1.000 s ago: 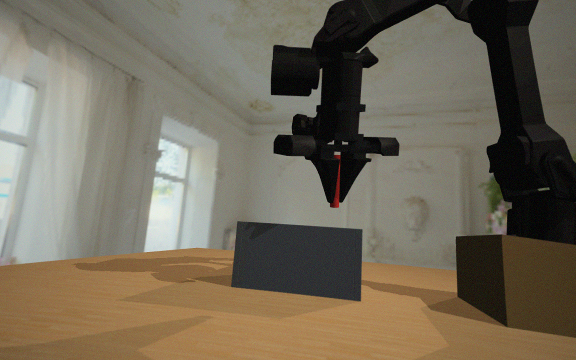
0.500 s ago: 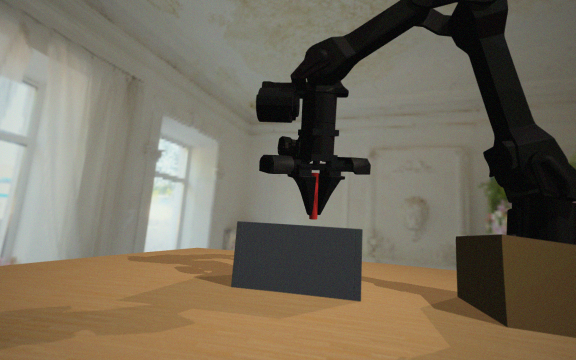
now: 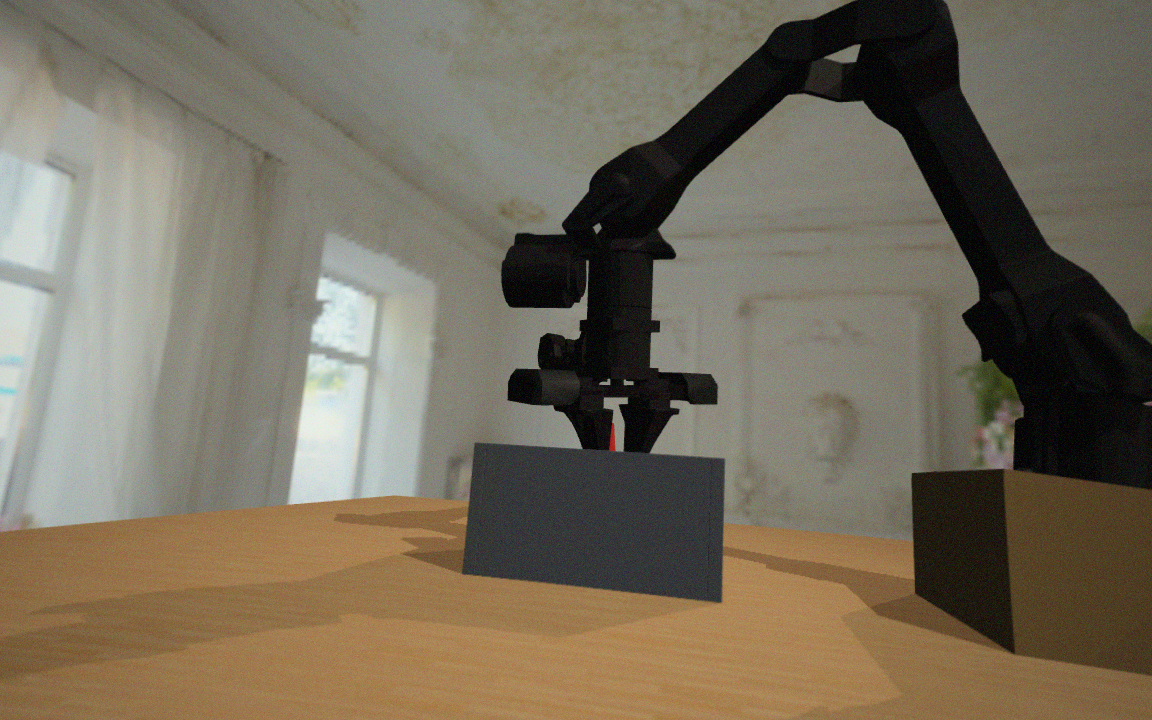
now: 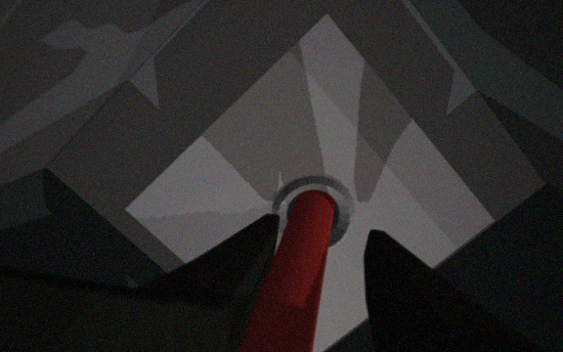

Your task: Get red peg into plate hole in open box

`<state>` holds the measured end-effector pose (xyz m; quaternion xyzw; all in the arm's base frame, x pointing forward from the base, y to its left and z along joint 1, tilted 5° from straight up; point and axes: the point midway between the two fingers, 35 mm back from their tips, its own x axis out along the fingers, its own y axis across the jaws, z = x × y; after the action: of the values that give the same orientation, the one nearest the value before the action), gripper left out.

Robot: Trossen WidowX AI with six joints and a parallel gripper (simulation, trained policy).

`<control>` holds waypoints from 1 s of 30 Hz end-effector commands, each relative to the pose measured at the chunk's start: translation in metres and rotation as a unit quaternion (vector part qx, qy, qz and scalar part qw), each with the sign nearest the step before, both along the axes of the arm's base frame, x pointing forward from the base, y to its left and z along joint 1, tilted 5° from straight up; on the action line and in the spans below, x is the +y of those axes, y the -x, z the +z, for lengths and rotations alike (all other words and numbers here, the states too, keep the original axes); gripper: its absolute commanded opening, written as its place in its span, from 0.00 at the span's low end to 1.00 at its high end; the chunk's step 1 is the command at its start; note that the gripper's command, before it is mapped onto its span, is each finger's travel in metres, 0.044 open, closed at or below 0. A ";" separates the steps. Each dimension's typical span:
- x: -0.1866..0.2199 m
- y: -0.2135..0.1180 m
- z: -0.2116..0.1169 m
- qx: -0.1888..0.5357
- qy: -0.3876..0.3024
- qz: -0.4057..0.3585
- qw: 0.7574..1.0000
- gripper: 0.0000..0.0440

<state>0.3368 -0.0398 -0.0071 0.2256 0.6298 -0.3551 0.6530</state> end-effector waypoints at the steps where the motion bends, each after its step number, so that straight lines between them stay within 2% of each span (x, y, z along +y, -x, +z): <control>1: -0.006 -0.007 0.000 -0.004 -0.005 0.011 1.000 0.31; 3: -0.007 -0.012 0.002 -0.007 -0.010 0.016 1.000 0.34; 18: -0.010 -0.067 0.012 -0.029 -0.067 0.008 0.997 0.99; 26: -0.004 -0.105 0.025 -0.077 -0.097 0.020 0.992 1.00; 30: -0.003 -0.106 0.026 -0.079 -0.098 0.021 0.992 1.00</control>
<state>0.3839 -0.0584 0.0073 0.2719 0.6801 -0.3044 0.6090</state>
